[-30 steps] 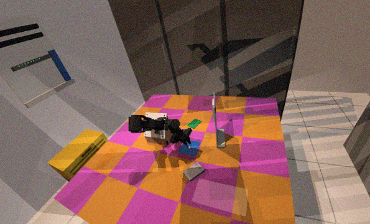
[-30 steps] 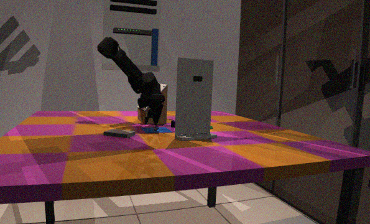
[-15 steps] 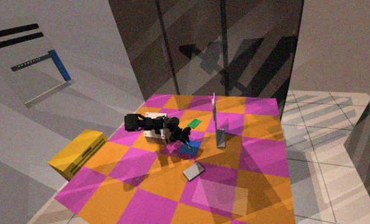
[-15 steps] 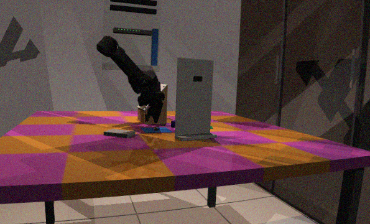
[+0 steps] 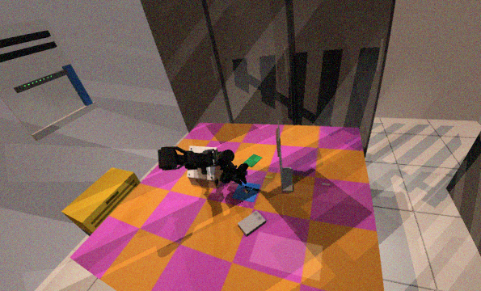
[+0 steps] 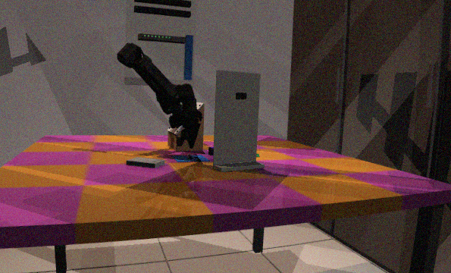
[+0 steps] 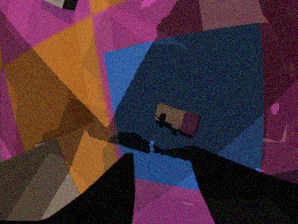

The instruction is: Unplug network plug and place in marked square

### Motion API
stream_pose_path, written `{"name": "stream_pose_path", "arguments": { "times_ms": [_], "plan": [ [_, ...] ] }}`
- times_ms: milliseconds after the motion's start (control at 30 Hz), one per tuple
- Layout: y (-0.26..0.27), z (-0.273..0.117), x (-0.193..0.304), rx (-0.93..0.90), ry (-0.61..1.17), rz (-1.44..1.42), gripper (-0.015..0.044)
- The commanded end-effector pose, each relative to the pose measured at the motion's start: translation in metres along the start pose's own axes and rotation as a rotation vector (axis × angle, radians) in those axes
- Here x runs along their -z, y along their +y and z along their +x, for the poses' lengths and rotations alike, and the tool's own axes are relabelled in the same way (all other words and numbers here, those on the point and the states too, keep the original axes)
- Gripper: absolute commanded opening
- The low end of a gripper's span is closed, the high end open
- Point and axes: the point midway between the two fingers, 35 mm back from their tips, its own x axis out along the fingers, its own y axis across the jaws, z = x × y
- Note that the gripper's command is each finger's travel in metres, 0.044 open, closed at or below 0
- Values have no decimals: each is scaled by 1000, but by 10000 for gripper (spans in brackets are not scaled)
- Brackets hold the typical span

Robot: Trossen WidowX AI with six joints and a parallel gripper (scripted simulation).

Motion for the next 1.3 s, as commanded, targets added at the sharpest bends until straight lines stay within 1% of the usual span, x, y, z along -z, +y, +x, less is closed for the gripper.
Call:
{"name": "stream_pose_path", "arguments": {
  "times_ms": [0, 1267],
  "plan": [
    [5, -2, 1, -6, -2, 12, 156],
    [19, -20, 9, 8, 10, 16, 156]
  ]
}}
